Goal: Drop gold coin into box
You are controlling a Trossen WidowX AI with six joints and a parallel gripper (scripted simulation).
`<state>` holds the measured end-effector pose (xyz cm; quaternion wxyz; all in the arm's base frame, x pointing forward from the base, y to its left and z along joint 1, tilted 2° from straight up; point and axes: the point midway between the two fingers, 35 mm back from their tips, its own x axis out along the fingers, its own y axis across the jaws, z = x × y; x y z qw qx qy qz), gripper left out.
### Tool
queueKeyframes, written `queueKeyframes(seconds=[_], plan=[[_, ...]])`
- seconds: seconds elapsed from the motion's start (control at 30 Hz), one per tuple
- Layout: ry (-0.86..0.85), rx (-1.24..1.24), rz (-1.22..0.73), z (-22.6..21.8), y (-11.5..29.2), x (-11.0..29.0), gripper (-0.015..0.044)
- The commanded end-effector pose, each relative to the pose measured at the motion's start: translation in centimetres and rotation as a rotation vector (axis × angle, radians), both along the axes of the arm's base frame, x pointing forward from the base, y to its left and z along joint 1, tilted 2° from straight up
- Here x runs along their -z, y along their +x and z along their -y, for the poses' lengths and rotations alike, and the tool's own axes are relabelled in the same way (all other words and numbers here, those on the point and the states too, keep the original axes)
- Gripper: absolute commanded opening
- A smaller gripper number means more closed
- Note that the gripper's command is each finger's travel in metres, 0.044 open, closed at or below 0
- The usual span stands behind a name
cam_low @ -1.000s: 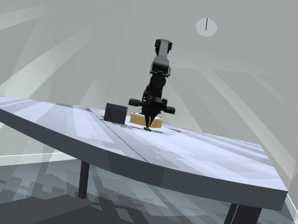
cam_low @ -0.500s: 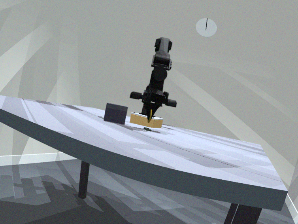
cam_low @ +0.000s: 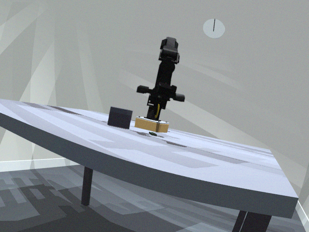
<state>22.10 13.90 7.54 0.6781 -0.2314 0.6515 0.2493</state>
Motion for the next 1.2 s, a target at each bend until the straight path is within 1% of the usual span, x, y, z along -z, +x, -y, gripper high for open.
queueKeyframes(seconds=[0.0, 0.17, 0.3, 1.17], plan=[[0.005, -0.003, 0.005, 0.0, 0.0, -1.3, 0.0000], [0.005, -0.003, 0.005, 0.2, -0.2, -2.5, 0.0000], [0.005, -0.026, 0.006, 0.2, -0.3, -2.7, 0.0000], [-0.022, -0.922, 0.041, 0.0, 0.2, -2.8, 0.0000]])
